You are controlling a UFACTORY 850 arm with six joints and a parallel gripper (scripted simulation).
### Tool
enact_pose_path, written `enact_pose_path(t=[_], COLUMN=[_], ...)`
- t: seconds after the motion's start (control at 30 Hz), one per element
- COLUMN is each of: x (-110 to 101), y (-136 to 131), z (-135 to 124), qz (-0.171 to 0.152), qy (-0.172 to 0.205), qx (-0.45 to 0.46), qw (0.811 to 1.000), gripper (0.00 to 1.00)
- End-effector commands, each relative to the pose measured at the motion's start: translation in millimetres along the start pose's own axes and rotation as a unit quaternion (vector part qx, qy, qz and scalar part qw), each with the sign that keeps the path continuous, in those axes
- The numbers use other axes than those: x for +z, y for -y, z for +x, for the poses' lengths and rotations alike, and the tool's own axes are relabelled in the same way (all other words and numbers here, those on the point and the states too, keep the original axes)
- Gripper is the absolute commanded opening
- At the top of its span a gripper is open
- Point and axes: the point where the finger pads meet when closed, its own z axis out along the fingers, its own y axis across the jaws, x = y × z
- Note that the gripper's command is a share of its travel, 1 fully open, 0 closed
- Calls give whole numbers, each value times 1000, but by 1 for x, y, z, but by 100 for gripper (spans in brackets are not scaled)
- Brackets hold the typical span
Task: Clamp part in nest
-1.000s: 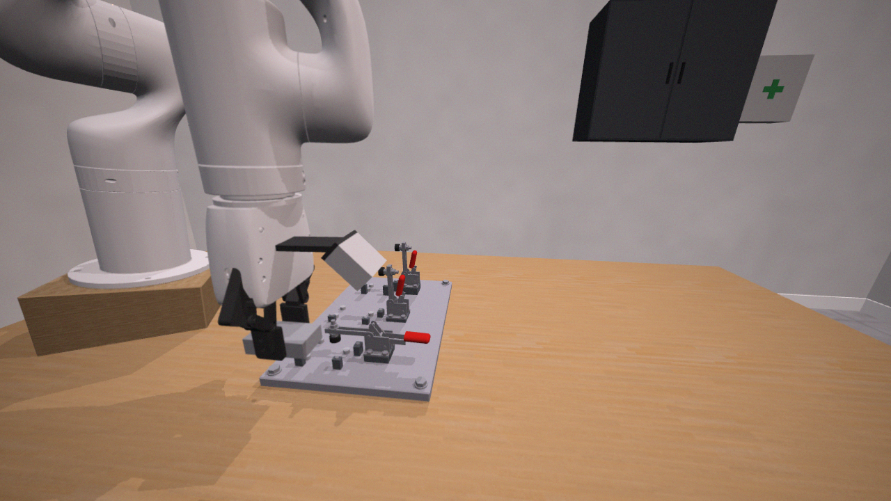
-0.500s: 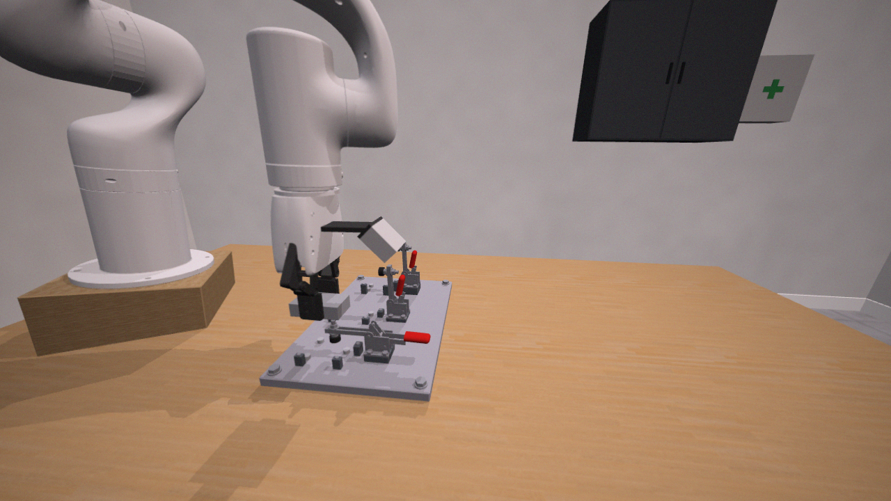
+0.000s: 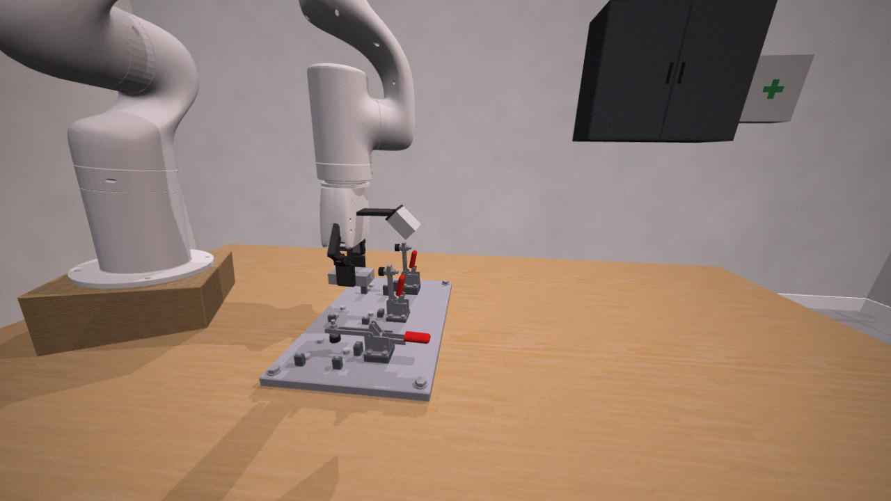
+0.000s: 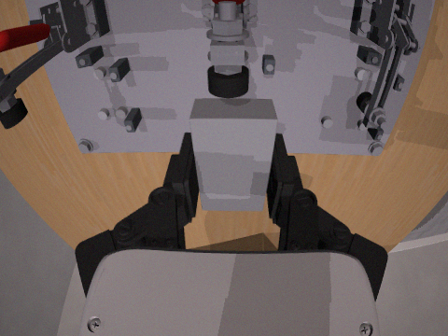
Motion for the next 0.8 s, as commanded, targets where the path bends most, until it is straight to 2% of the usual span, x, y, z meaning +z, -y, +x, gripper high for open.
enact_pose_path(t=[0.0, 0.1, 0.27, 0.77], x=[1, 1, 2, 2], y=[34, 56, 76, 102], z=[3, 3, 3, 3], qz=[2, 2, 2, 2], qy=[-11, -11, -11, -11], qx=[1, 1, 1, 1], qw=[1000, 1000, 1000, 1000], gripper=[0, 0, 0, 0])
